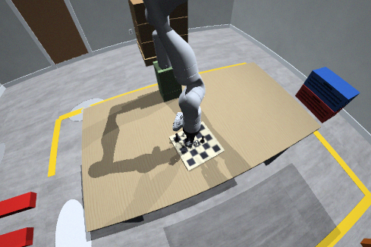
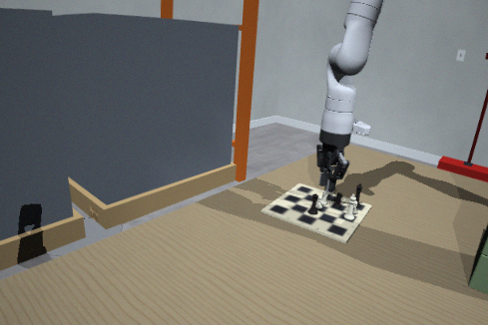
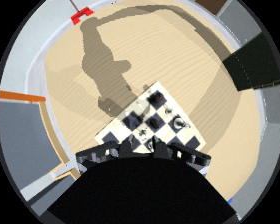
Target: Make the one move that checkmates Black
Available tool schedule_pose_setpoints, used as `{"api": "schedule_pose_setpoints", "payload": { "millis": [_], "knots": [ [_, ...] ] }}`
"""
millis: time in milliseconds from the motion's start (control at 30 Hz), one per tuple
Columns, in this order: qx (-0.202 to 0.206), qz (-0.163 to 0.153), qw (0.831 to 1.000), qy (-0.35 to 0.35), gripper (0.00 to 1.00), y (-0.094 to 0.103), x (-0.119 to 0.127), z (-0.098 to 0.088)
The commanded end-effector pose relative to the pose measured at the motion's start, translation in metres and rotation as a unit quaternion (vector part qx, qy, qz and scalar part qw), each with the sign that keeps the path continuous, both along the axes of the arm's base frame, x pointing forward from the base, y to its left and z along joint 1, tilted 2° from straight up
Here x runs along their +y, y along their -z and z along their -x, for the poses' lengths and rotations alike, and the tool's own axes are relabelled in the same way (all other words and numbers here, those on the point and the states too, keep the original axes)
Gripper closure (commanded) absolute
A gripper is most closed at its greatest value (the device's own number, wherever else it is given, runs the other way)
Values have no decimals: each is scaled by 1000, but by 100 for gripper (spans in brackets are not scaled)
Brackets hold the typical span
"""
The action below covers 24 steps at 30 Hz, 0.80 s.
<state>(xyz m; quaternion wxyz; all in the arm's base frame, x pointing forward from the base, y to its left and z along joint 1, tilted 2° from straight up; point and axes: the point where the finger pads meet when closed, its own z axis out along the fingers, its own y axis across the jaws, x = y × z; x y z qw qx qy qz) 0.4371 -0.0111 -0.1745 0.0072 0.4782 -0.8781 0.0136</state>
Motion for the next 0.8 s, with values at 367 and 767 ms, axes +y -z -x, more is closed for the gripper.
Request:
{"api": "schedule_pose_setpoints", "payload": {
  "millis": [367,767],
  "knots": [
    [-1,0,1000,0,63,15,0,-1],
    [-1,0,1000,0,63,30,-1,-1]
  ]
}}
